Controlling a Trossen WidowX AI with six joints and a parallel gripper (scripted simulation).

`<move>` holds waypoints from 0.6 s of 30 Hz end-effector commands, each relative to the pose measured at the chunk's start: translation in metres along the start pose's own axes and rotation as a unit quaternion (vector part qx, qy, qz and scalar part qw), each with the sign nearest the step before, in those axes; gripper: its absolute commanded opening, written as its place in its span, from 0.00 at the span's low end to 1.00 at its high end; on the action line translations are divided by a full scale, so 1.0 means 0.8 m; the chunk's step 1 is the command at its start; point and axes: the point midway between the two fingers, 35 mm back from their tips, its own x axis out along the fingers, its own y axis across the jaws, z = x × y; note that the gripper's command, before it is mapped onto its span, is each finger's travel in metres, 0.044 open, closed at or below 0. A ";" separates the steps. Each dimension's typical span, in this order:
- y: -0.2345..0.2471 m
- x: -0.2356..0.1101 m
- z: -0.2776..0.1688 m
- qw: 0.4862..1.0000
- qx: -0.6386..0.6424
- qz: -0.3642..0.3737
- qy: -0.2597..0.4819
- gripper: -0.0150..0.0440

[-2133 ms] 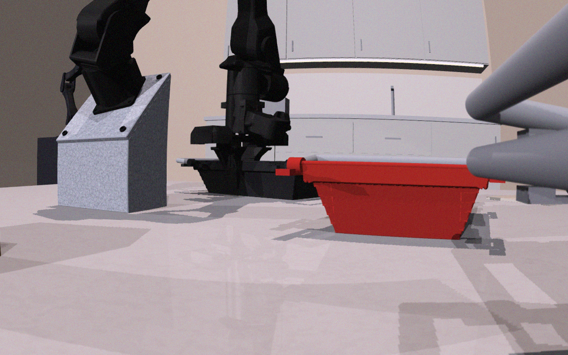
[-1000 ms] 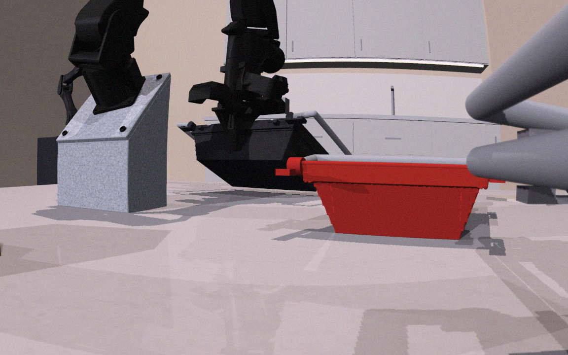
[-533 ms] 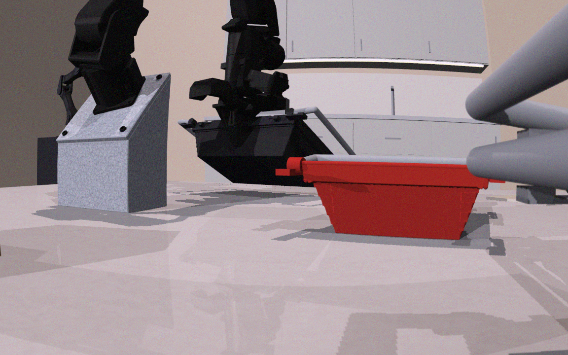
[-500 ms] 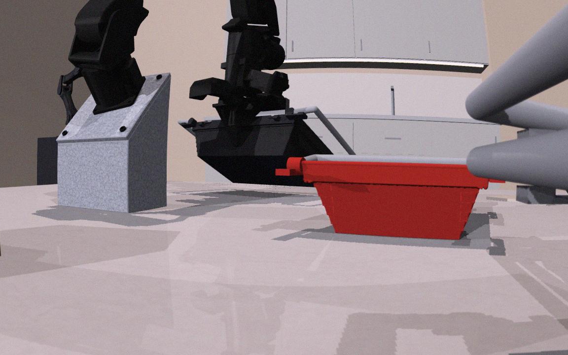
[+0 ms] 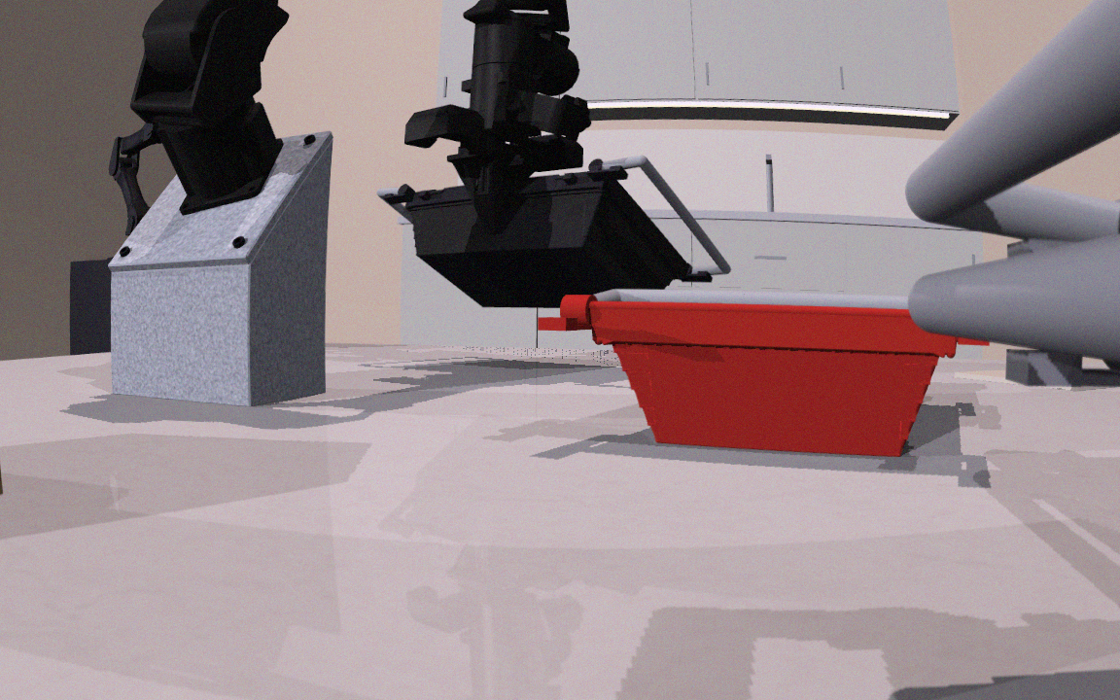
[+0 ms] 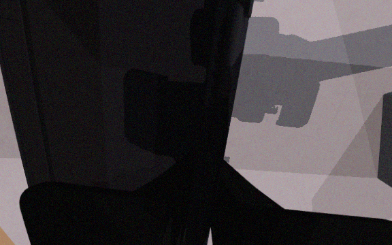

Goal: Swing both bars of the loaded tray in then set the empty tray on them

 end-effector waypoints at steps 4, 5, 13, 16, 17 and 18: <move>0.028 -0.032 -0.002 1.000 0.002 0.010 0.002 0.25; 0.031 -0.036 -0.002 1.000 0.002 0.010 0.002 0.25; 0.050 -0.066 -0.002 1.000 0.002 0.010 0.002 0.25; 0.055 -0.078 -0.002 1.000 0.002 0.010 0.002 0.25; 0.057 -0.081 -0.002 1.000 0.002 0.010 0.002 0.25; 0.058 -0.083 -0.002 1.000 0.002 0.010 0.002 0.25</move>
